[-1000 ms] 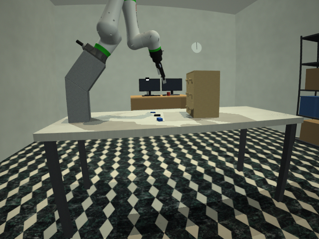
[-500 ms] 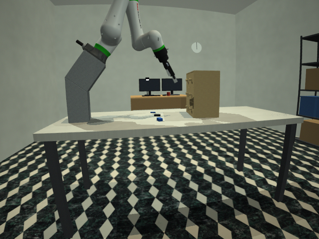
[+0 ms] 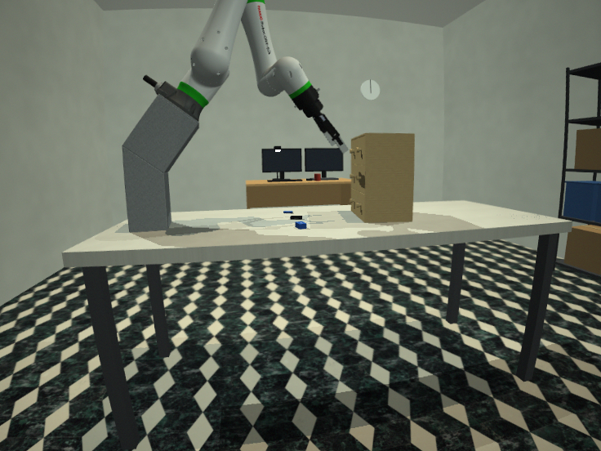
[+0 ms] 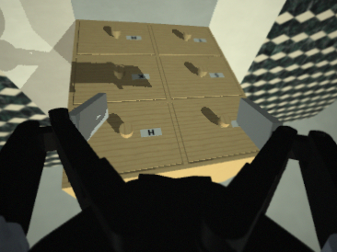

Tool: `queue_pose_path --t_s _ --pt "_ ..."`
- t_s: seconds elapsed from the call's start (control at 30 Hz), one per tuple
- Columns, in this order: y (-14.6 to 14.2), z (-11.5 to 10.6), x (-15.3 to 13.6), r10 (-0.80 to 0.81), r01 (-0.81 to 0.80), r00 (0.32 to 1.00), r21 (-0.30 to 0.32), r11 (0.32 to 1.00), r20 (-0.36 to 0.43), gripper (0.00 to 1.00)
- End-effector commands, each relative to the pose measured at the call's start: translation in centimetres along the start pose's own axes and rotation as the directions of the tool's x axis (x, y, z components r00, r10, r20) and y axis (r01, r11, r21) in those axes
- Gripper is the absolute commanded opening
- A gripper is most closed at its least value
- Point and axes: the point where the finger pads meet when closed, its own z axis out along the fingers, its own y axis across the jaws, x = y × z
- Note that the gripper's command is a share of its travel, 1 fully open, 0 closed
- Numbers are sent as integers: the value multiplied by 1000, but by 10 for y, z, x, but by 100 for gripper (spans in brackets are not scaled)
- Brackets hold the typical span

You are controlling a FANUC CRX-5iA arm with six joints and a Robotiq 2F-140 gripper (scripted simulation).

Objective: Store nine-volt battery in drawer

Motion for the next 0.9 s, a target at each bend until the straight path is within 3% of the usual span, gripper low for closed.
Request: queue_pose_path --t_s 0.0,0.4,0.87 --pt "-7 2 -6 -47 10 985 219 976 165 100" --pt "-7 2 -6 -74 4 972 298 955 222 100" --pt "-7 2 -6 -74 4 972 298 955 222 100"
